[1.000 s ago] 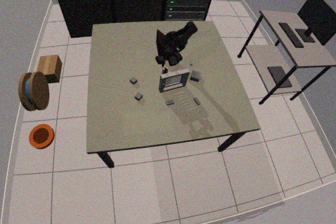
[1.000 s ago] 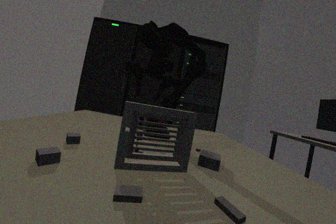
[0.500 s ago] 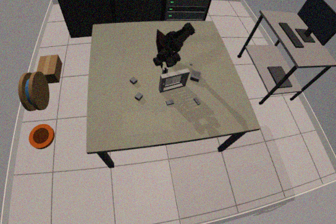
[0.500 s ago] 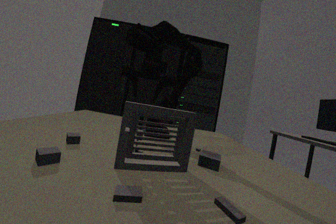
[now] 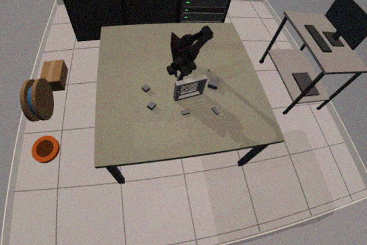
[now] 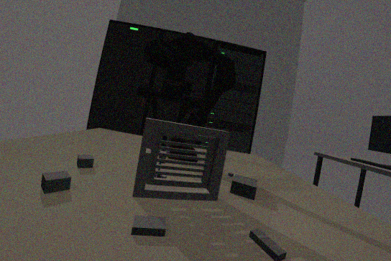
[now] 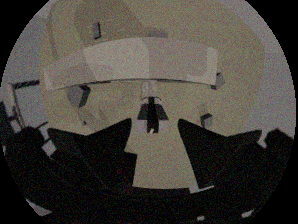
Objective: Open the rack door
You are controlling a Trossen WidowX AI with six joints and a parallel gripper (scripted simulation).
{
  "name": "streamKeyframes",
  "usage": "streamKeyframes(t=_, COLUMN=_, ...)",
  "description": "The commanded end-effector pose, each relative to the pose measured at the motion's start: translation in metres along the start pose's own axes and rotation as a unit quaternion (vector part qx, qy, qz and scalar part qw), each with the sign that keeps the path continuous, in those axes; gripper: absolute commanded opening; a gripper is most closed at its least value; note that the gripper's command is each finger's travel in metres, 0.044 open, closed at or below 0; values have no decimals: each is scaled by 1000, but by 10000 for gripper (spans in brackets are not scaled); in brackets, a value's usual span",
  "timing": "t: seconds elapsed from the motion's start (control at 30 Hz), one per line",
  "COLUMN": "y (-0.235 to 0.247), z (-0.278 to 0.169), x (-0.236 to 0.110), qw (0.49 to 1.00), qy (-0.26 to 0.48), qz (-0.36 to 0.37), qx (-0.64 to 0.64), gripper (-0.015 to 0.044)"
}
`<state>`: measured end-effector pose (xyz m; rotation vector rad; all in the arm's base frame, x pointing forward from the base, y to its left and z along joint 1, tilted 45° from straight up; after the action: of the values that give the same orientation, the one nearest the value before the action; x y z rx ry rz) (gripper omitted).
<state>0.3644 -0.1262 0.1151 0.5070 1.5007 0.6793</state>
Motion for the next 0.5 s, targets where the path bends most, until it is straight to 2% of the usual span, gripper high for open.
streamKeyframes(t=0.0, y=1, z=-1, x=7, qw=1000, qy=1, qz=3, qx=4, gripper=297)
streamKeyframes(t=0.47, y=1, z=-2, x=30, qw=1000, qy=1, qz=3, qx=4, gripper=297)
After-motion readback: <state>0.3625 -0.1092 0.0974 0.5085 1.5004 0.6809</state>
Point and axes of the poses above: the point midway between the two fingers, 35 mm back from their tips, its own x axis out along the fingers, its own y axis across the jaws, z = x × y, the point moved 10 cm from there along -x, back along the fingers, and after that the axes turned 13 degrees about x, right-handed, at the moved point
